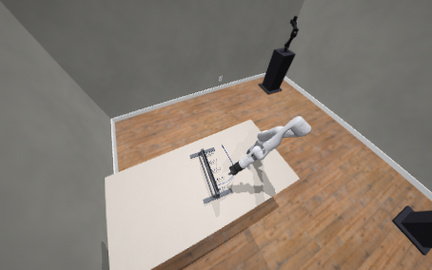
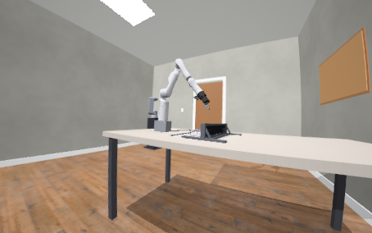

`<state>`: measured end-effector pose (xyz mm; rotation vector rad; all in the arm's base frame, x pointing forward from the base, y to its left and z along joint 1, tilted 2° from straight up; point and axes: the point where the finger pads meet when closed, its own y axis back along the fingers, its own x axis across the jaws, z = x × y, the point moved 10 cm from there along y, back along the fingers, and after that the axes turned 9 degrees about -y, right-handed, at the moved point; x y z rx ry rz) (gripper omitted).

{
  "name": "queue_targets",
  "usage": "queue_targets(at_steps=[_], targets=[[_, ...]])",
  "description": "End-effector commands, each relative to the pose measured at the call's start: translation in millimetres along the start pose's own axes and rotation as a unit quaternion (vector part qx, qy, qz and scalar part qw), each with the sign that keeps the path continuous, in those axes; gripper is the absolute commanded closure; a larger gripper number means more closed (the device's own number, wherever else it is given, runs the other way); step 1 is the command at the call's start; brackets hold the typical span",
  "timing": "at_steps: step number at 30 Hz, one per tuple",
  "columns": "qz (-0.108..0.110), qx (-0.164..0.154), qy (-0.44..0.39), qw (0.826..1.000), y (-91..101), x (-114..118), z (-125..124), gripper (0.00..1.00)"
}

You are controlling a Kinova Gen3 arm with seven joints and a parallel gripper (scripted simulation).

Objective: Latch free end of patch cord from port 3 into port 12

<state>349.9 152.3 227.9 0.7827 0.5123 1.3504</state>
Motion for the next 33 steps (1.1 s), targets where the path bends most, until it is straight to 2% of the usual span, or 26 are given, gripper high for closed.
queue_targets(at_steps=[1,16,33], targets=[[0.004,0.000,0.002,1.000,2.3,3,-1,1.00],[0.004,0.000,0.002,1.000,2.8,-1,0,1.00],[0.004,0.000,0.002,1.000,2.3,-55,9,1.00]])
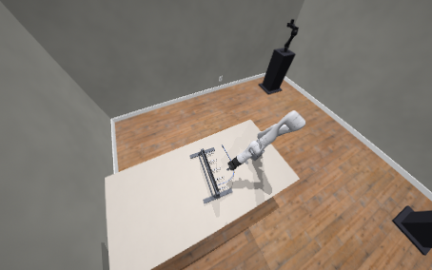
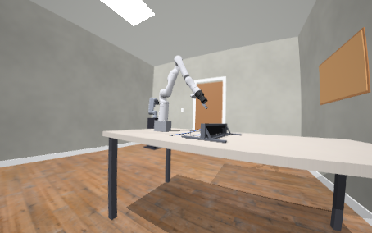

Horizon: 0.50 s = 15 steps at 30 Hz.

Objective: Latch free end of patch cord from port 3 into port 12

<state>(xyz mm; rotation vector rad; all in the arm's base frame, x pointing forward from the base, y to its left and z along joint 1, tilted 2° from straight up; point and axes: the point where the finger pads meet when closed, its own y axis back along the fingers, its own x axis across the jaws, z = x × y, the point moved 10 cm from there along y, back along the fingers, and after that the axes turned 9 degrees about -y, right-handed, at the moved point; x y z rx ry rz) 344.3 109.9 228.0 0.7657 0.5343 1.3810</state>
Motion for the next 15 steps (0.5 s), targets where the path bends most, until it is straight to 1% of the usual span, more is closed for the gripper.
queue_targets(at_steps=[1,9,15], targets=[[-0.004,0.000,-0.015,1.000,0.1,-17,4,1.00],[-0.004,0.000,-0.015,1.000,0.3,-42,7,1.00],[-0.004,0.000,-0.015,1.000,0.4,-49,8,1.00]])
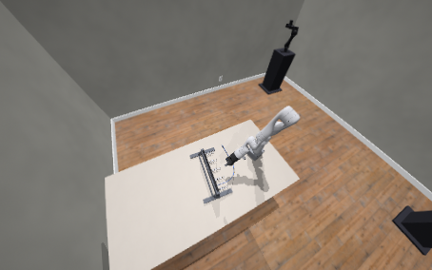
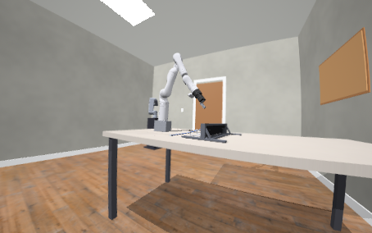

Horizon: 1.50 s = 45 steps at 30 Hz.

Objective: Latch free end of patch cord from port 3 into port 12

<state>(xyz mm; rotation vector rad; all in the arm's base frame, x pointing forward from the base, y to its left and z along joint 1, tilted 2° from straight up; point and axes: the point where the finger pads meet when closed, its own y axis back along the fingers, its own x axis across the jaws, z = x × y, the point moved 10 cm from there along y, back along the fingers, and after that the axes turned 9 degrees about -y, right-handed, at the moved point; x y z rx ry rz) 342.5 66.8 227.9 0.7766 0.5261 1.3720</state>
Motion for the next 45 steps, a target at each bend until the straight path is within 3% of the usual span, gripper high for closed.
queue_targets(at_steps=[1,19,32,39,45], targets=[[-0.003,-0.001,-0.008,1.000,0.0,-7,3,1.00],[-0.003,-0.002,-0.008,1.000,-1.3,-11,3,1.00],[-0.003,-0.001,-0.008,1.000,-14.5,-11,3,1.00],[-0.003,-0.001,-0.008,1.000,-36.2,-11,3,1.00],[-0.003,-0.001,-0.008,1.000,-68.6,-11,3,1.00]])
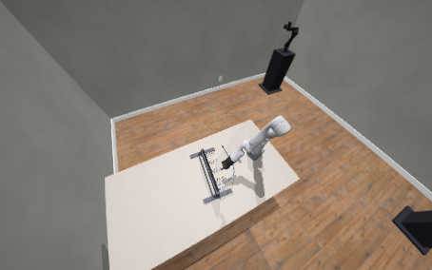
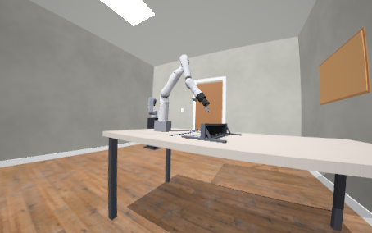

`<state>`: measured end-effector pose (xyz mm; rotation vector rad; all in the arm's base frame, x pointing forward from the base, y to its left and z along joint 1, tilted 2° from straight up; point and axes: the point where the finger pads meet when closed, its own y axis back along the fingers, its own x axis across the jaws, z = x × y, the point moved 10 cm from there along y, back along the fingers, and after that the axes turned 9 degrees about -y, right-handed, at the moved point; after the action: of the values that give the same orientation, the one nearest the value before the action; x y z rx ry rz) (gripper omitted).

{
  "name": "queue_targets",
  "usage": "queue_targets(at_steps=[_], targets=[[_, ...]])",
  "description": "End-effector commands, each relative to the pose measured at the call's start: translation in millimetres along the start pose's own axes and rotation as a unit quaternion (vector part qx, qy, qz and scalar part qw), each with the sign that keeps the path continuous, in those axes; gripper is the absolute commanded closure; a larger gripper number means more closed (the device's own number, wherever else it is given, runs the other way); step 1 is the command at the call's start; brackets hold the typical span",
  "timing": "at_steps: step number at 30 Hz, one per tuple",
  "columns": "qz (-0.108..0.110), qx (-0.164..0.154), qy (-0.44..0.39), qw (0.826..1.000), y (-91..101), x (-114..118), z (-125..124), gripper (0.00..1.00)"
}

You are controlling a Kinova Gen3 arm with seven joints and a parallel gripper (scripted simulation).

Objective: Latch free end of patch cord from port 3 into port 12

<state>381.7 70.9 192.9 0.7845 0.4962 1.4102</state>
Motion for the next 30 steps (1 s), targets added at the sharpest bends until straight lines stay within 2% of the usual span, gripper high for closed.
queue_targets(at_steps=[1,2,4,10,16,30], targets=[[-0.024,0.006,-0.004,1.000,-21.8,-18,-2,1.00],[-0.024,0.006,-0.004,1.000,-27.7,-18,-2,1.00],[-0.024,0.006,-0.004,1.000,-27.7,-18,-2,1.00],[-0.024,0.006,-0.004,1.000,-59.4,-20,-3,1.00],[-0.024,0.006,-0.004,1.000,-79.6,-21,-3,1.00],[-0.024,0.006,-0.004,1.000,-87.1,-21,-3,1.00]])
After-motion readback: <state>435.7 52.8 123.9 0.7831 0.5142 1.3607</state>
